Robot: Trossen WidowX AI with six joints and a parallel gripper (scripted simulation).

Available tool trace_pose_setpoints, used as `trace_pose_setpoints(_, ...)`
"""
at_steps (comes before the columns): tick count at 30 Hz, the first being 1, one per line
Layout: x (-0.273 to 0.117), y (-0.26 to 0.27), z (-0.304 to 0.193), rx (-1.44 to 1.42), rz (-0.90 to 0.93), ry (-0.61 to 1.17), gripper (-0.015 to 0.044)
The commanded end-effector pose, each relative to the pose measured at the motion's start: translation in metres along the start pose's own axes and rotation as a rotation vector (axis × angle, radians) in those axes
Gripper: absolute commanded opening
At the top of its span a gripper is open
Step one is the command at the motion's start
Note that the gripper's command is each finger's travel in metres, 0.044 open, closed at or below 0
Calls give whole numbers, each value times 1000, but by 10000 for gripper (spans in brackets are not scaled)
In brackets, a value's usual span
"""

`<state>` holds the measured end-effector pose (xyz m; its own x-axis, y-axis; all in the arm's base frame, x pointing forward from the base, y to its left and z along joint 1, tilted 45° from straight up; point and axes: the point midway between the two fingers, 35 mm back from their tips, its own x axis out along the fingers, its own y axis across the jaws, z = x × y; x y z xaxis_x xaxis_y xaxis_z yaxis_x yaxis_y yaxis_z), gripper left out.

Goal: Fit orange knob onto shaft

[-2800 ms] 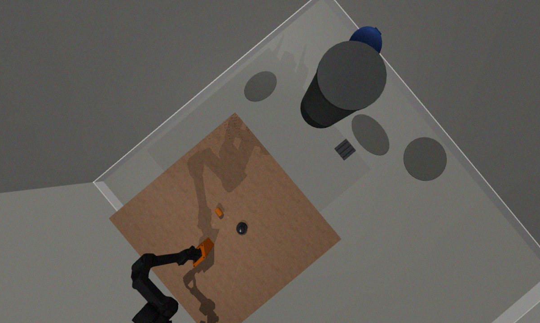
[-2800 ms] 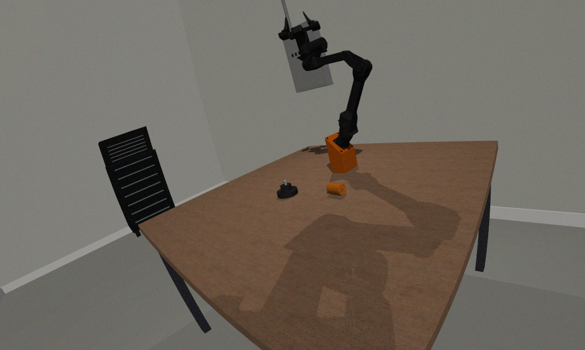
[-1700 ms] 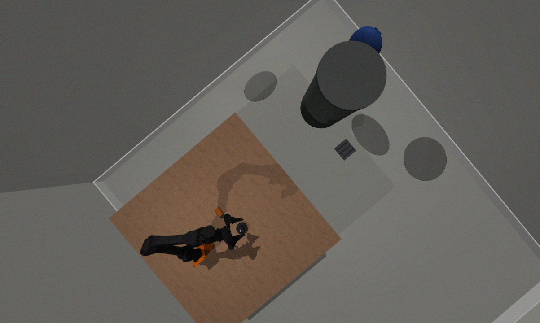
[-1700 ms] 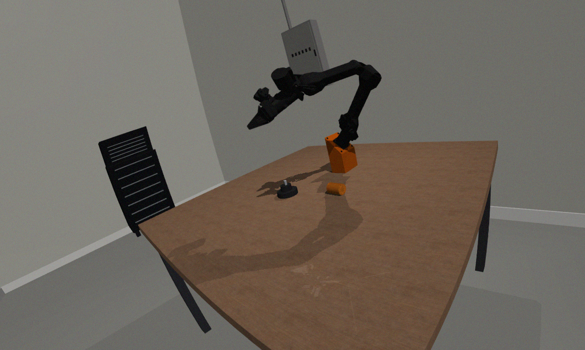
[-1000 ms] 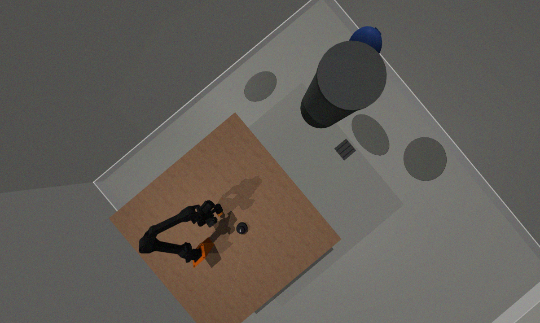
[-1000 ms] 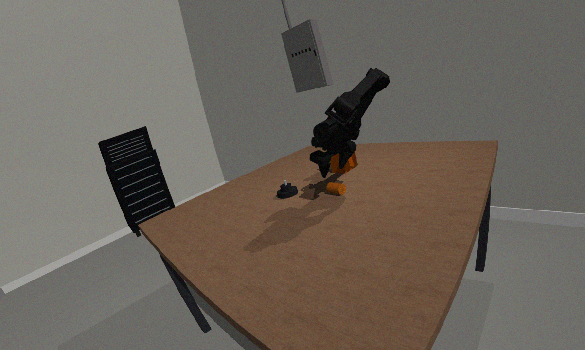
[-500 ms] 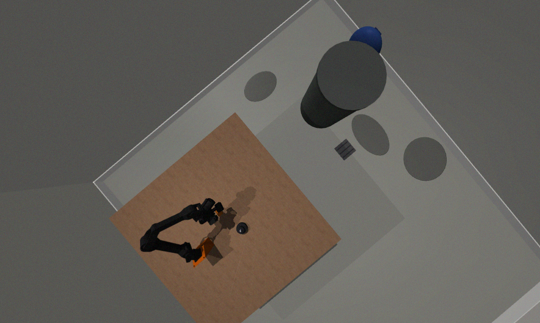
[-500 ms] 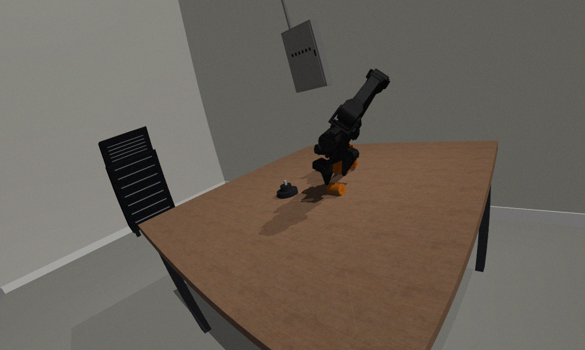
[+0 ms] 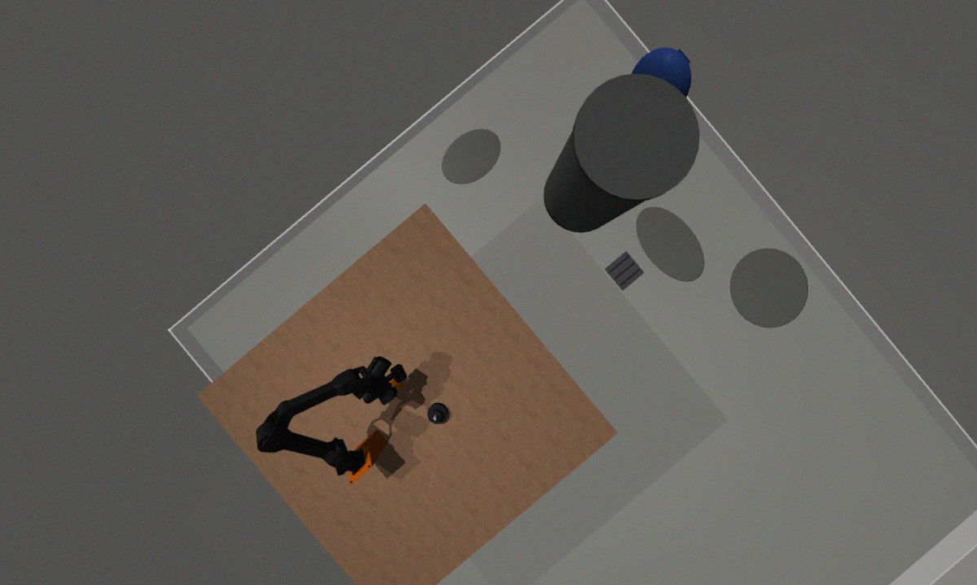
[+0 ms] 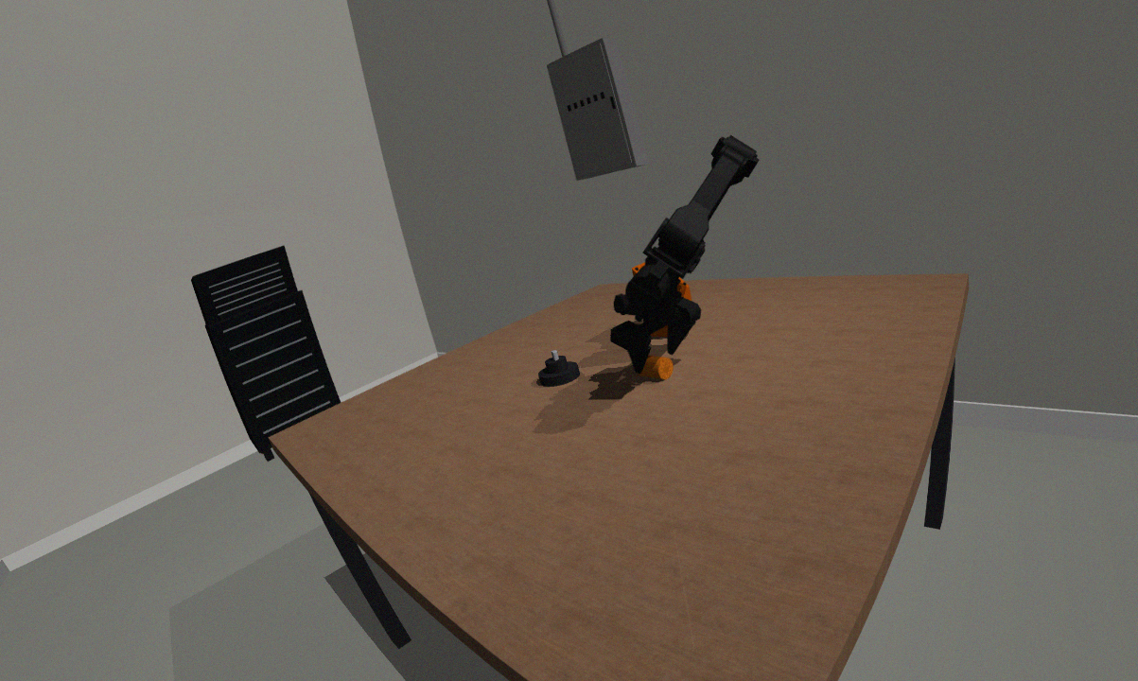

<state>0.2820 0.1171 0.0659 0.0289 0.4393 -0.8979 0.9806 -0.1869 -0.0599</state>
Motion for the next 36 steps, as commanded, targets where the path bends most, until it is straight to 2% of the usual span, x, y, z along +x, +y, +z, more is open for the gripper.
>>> trace_pose_setpoints(1,8,-1,-1,6,-5,-5,440)
trace_pose_setpoints(9,18,-2,-4,6,-6,-5,440)
trace_pose_setpoints(17,18,-2,-4,6,-6,-5,240)
trace_pose_setpoints(25,18,-2,-4,6,-6,-5,240)
trace_pose_setpoints(36,18,-2,-4,6,-6,-5,181)
